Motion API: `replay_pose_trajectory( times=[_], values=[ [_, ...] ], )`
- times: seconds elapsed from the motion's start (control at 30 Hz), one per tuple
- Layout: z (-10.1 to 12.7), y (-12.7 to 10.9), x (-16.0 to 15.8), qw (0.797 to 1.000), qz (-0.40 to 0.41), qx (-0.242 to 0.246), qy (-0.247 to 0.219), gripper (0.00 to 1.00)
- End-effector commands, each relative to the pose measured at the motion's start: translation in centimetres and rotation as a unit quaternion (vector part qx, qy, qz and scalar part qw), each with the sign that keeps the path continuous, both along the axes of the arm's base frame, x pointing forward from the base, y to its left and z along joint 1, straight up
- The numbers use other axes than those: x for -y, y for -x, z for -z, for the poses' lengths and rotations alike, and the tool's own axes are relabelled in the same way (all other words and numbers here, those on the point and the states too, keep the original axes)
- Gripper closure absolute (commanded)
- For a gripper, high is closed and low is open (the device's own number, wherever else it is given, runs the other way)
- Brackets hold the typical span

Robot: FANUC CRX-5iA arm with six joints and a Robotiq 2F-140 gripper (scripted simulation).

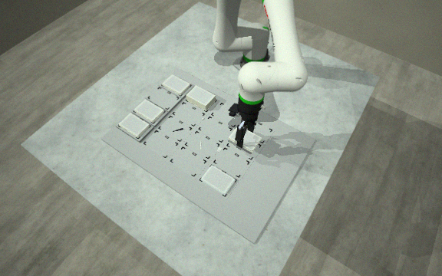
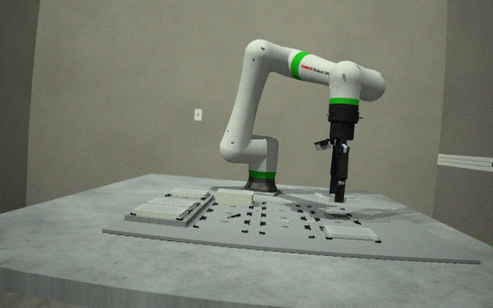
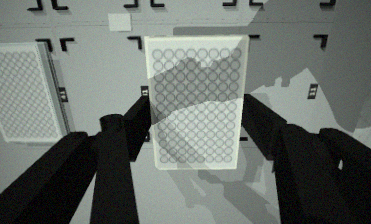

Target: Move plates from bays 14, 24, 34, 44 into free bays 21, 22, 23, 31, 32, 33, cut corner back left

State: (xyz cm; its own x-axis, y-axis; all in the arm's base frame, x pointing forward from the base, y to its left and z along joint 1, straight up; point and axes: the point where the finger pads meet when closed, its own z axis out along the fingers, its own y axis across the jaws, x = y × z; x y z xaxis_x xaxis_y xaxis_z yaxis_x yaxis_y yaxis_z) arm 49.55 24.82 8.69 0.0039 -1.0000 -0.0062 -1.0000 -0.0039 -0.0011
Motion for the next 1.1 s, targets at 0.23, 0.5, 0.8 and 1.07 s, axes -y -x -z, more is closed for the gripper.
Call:
replay_pose_trajectory(
  times=[0.23,0.5,0.8,1.07],
  values=[
    [1.0,-0.1,0.0,1.0,0.0,0.001,0.0,0.9],
    [2.0,-0.1,0.0,1.0,0.0,0.001,0.0,0.9],
    [3.0,-0.1,0.0,1.0,0.0,0.001,0.0,0.9],
    [4.0,-0.1,0.0,1.0,0.0,0.001,0.0,0.9]
  ],
)
